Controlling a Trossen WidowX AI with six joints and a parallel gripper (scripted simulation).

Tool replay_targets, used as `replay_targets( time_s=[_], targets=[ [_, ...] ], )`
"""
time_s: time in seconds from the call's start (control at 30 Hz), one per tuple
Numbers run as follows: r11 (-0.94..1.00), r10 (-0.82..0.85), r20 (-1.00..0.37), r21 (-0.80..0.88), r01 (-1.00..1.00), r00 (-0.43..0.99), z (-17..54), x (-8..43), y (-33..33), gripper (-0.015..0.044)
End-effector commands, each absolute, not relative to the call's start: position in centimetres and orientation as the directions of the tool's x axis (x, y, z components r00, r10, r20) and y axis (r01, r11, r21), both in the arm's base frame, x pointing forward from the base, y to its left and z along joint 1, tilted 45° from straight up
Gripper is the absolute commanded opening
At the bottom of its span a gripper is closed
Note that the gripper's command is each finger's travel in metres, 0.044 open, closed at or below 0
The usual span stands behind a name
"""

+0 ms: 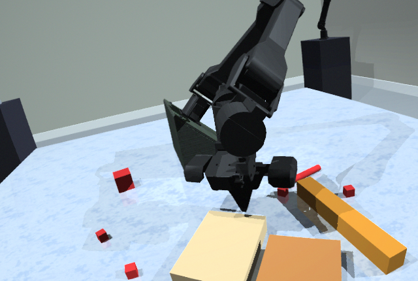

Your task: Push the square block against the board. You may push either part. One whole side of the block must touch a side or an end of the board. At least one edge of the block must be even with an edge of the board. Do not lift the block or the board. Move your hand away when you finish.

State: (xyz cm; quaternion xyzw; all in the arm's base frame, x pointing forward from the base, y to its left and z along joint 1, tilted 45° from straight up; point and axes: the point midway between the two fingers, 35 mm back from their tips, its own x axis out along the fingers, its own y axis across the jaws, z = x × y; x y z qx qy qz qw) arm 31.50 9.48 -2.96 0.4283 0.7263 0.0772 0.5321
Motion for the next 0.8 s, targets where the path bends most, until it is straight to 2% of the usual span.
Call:
replay_targets(
  time_s=[0.0,0.23,0.4,0.63,0.77],
  targets=[
    [0.619,0.706,-0.705,0.57,0.54,-0.065,-2.5,30.9,9.8,0.0],
    [0.619,0.706,-0.705,0.57,0.54,-0.066,-2.2,30.1,10.2,0.0],
    [0.621,0.704,-0.707,0.569,0.54,-0.065,1.2,30.8,6.2,0.0],
    [0.613,0.708,-0.704,0.575,0.542,-0.056,1.1,31.0,6.0,0.0],
    [0.65,0.707,-0.705,0.617,0.443,-0.055,0.6,31.8,5.4,0.0]
  ],
)
